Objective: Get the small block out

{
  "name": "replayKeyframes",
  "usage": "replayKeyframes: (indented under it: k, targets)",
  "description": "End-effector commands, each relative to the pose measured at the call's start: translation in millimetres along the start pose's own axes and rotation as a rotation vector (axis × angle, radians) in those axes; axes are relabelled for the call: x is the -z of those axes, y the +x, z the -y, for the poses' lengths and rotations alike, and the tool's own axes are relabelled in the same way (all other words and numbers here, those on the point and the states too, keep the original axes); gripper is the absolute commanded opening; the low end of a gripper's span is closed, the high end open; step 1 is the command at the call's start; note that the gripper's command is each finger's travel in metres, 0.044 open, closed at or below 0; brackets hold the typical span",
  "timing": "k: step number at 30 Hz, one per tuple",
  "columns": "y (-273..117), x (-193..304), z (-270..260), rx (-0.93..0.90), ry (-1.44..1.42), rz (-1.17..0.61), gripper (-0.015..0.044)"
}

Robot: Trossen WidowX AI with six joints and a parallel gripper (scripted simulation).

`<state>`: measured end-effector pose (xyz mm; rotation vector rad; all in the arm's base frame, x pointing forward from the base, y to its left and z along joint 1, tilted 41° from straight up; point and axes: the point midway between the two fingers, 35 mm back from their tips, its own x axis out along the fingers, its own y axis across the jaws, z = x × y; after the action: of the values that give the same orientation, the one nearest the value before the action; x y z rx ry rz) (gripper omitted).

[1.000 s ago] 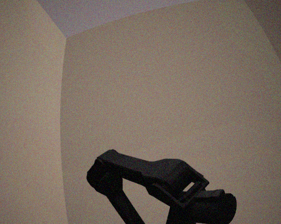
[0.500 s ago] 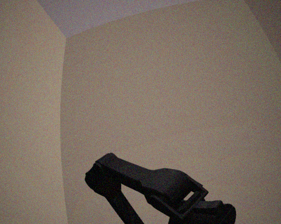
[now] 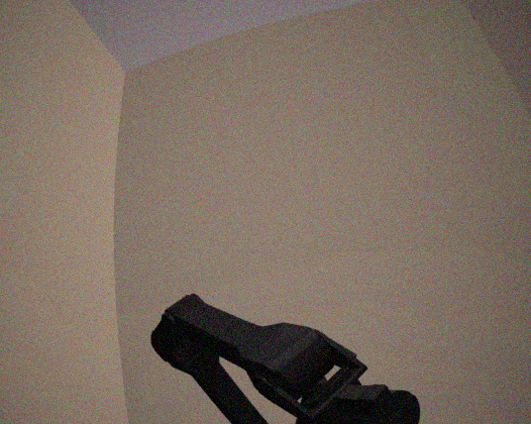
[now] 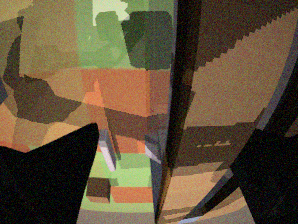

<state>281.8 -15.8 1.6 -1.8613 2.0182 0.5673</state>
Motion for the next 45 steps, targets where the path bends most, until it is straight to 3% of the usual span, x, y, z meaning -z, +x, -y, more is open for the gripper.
replayKeyframes:
  k: [1,45]
  targets:
    - [3,6,-1,-0.002,-0.002,-0.003,0.0400]
    - [28,77,0,-0.002,-0.003,-0.007,0.0400]
